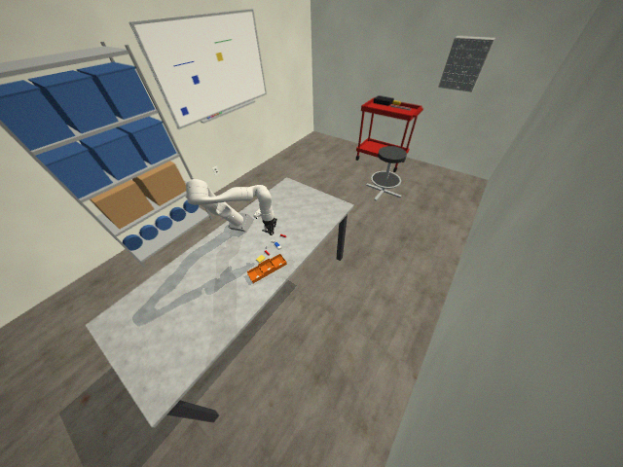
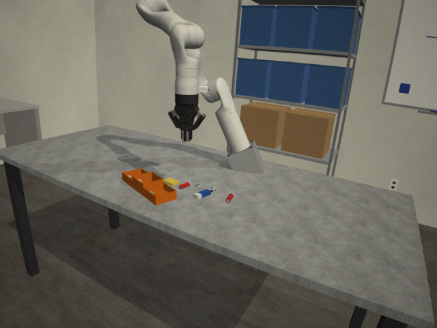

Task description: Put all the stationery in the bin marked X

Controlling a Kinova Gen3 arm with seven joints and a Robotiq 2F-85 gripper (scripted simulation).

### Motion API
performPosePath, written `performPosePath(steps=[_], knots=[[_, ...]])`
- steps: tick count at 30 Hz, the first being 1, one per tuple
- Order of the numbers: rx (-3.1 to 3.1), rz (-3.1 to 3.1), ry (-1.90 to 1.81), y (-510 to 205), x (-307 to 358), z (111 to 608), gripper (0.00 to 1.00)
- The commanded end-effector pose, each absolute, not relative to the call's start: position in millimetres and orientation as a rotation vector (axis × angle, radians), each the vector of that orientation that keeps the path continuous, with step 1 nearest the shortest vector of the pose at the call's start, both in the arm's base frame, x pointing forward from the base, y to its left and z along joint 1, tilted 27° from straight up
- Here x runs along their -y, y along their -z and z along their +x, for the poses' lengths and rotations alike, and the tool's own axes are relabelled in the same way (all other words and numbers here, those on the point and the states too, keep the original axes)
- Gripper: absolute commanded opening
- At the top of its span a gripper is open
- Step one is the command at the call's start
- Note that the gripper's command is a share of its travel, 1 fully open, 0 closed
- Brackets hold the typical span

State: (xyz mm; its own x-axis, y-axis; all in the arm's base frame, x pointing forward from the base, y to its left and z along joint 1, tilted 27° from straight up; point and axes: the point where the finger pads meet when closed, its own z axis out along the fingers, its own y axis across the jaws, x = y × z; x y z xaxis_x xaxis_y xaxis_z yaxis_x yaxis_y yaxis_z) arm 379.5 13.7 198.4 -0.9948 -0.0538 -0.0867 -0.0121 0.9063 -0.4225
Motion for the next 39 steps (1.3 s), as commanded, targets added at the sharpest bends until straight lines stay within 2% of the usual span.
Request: performPosePath(steps=[1, 6, 19, 39], knots=[[-2.944, 0.009, 0.667, -193, -27, 362, 0.09], [-2.909, 0.144, 0.660, -182, -38, 337, 0.09], [-2.909, 0.144, 0.660, -182, -38, 337, 0.09], [-2.882, -0.983, 0.763, -177, 112, 351, 0.09]])
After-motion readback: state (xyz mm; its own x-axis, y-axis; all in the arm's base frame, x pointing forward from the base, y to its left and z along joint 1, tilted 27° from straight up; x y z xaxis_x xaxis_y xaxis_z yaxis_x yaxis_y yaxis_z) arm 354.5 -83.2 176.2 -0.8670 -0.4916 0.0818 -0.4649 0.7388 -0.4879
